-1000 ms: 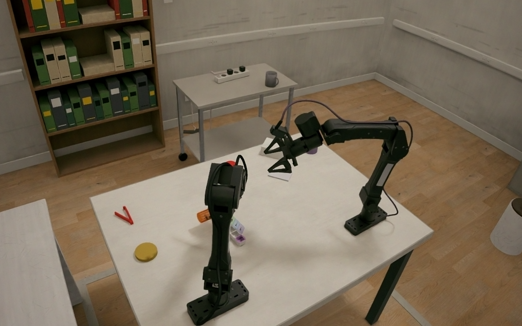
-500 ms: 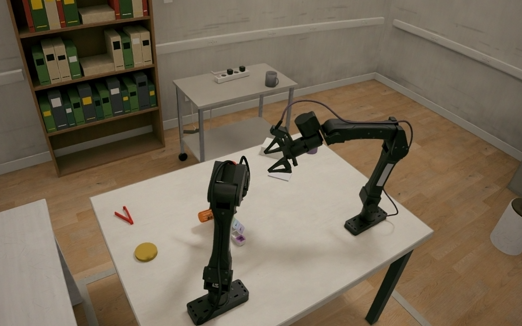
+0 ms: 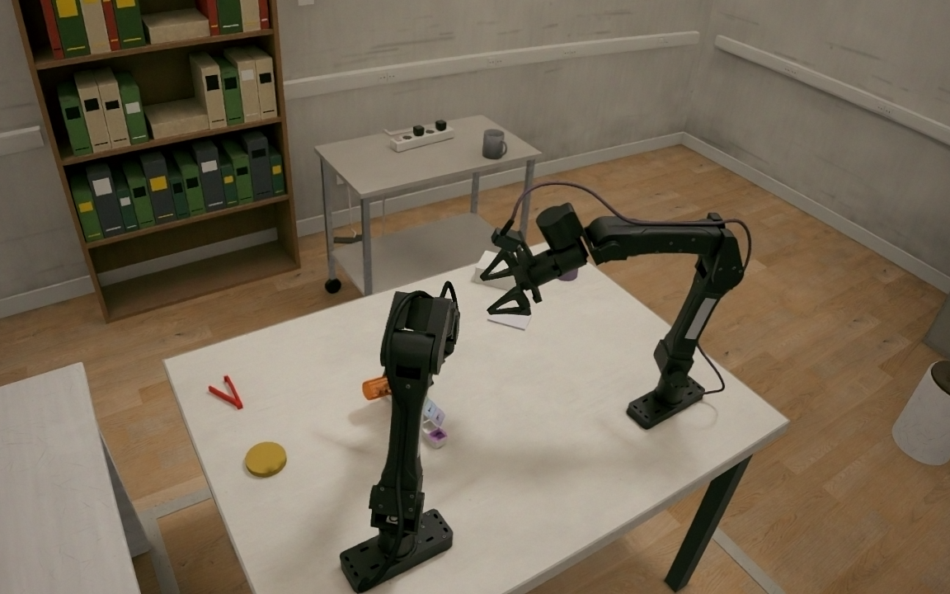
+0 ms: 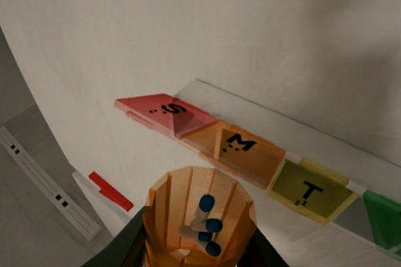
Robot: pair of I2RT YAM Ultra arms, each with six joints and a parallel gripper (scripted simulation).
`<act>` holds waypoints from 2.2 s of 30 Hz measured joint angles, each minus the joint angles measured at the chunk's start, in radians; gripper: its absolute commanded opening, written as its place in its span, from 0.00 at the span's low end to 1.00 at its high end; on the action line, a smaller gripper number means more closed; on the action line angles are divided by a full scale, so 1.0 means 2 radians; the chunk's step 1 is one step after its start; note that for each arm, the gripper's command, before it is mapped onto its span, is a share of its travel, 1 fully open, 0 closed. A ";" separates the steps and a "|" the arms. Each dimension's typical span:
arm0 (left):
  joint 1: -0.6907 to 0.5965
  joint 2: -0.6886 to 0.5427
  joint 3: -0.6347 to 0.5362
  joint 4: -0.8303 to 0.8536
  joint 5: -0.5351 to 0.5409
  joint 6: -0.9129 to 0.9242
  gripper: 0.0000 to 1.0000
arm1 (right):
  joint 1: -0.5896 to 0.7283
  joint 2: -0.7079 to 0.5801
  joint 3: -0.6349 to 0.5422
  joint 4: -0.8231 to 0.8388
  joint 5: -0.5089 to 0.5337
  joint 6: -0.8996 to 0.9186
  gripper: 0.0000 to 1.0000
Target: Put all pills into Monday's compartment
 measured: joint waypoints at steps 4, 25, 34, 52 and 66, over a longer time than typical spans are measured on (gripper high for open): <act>0.000 0.001 0.000 -0.006 -0.003 -0.002 0.36 | 0.000 0.000 0.000 0.000 0.000 0.000 1.00; -0.008 0.023 0.021 -0.034 -0.020 -0.010 0.36 | 0.000 0.000 0.000 0.000 0.000 0.000 1.00; -0.008 0.023 0.021 -0.038 -0.023 -0.012 0.36 | 0.000 0.000 0.000 0.000 0.000 0.000 1.00; -0.016 0.040 0.045 -0.067 -0.040 -0.021 0.36 | 0.000 0.000 0.000 0.000 0.000 0.000 1.00; -0.023 0.062 0.067 -0.093 -0.055 -0.030 0.36 | 0.000 0.000 0.000 0.000 0.000 0.000 1.00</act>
